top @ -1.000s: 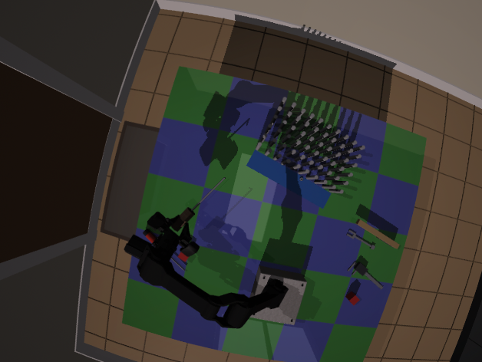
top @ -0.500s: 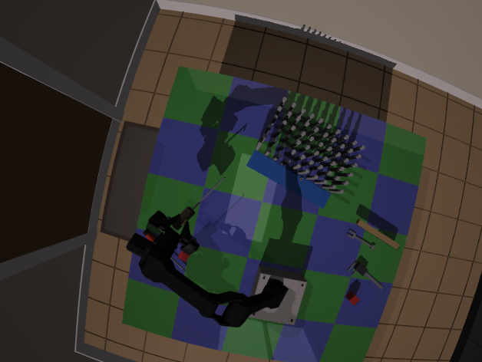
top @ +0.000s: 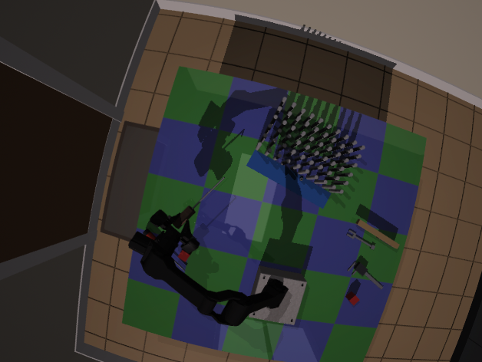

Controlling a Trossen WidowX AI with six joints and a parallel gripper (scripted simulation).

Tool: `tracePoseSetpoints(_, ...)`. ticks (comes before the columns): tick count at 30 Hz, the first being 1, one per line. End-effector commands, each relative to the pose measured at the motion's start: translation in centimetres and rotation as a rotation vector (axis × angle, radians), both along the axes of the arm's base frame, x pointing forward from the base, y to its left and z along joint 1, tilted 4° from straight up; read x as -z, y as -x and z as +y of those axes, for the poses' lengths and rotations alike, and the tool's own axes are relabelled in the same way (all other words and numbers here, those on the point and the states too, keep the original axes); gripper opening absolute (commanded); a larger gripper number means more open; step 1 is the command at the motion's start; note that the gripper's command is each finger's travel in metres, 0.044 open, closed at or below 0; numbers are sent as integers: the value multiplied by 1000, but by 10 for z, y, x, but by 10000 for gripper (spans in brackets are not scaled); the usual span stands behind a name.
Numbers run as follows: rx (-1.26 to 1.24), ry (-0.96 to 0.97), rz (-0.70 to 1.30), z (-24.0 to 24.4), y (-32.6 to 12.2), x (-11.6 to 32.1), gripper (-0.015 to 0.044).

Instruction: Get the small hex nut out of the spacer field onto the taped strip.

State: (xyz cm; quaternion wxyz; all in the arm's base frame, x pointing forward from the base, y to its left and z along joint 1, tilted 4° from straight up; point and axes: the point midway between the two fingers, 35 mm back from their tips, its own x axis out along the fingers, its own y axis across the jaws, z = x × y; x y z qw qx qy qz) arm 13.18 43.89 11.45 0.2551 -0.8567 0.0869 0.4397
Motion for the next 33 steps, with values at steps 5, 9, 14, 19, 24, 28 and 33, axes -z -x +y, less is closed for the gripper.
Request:
tracePoseSetpoints(5, -1, 0, -8, 1, -2, 7, 0)
tracePoseSetpoints(9, -1, 0, -8, 2, -2, 12, 0)
tracePoseSetpoints(14, -1, 0, -9, 3, -3, 17, 0)
tracePoseSetpoints(19, -1, 0, -9, 3, -3, 22, 0)
tracePoseSetpoints(24, -1, 0, -9, 3, -4, 28, 0)
tracePoseSetpoints(28, -1, 0, -9, 4, -4, 32, 0)
tracePoseSetpoints(33, -1, 0, -9, 4, -4, 37, 0)
